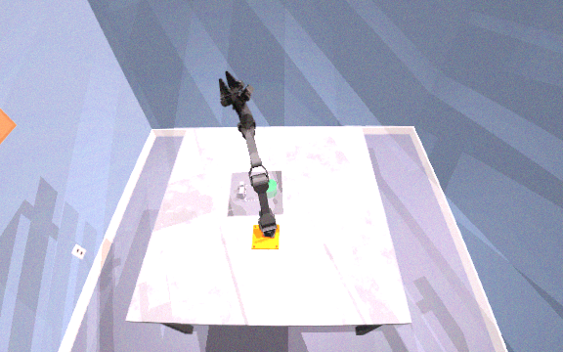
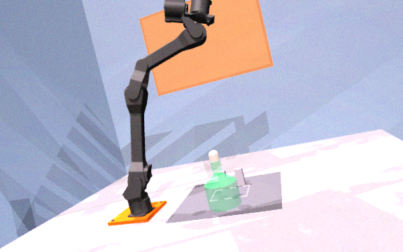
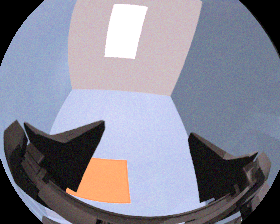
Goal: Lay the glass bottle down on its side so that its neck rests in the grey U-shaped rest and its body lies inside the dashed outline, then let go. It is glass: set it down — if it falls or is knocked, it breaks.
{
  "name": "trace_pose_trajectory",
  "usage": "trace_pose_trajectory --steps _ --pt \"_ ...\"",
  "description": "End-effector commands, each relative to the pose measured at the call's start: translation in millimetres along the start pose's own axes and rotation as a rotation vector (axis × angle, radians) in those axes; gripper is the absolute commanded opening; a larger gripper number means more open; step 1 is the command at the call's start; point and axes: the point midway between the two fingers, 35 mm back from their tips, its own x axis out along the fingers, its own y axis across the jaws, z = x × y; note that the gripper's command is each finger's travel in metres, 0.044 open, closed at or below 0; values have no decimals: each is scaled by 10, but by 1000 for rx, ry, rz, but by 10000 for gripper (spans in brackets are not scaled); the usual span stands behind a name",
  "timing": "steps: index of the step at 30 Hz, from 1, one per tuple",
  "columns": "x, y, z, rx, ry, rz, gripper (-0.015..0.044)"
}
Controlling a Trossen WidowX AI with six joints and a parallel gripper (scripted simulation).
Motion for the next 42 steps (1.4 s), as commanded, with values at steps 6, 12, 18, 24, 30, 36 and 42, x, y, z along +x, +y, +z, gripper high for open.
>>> trace_pose_trajectory --steps 6,12,18,24,30,36,42 --pt "-536 -894 -8 94 84 -501 440" --pt "-1236 -1353 -10 160 114 -865 440" --pt "-2123 -1580 -23 233 117 -1228 440" --pt "-3121 -1532 -56 307 100 -1597 440" --pt "-4064 -1211 -119 383 72 -1947 440" --pt "-4884 -692 -187 473 29 -2284 440" --pt "-5202 -398 -218 521 10 -2436 440"
